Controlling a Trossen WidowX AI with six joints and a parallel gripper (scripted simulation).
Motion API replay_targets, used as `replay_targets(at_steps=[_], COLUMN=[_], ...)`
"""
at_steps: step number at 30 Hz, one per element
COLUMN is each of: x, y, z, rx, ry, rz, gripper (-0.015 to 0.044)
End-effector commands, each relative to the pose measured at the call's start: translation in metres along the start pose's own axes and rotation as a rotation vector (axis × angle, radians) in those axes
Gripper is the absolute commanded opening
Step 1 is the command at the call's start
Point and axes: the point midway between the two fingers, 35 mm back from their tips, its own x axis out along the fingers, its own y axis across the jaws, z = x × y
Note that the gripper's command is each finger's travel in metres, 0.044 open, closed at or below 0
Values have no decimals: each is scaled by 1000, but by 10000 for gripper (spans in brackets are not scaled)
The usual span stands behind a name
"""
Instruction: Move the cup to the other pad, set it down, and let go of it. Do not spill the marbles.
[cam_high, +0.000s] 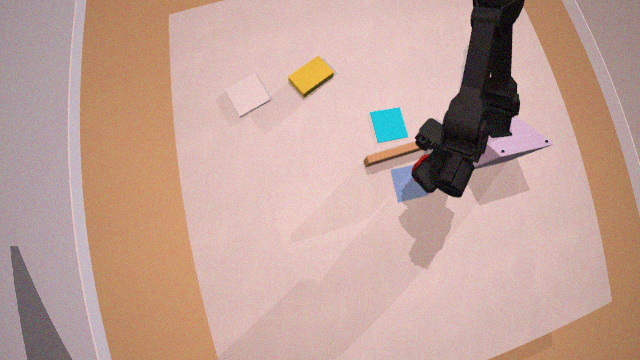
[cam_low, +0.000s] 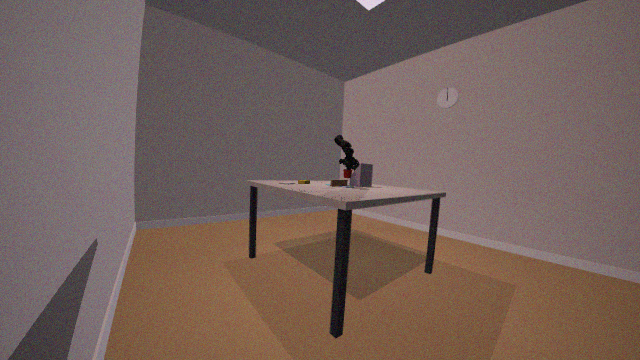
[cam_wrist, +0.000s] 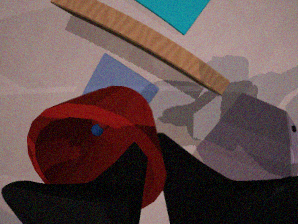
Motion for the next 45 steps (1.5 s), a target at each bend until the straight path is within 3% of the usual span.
replay_targets(at_steps=[1, 45], x=[-1, -3], y=[-3, -37], z=[8, 94], rx=[1, 5], ry=[-2, -3], rz=[8, 7], gripper=[0, 0])
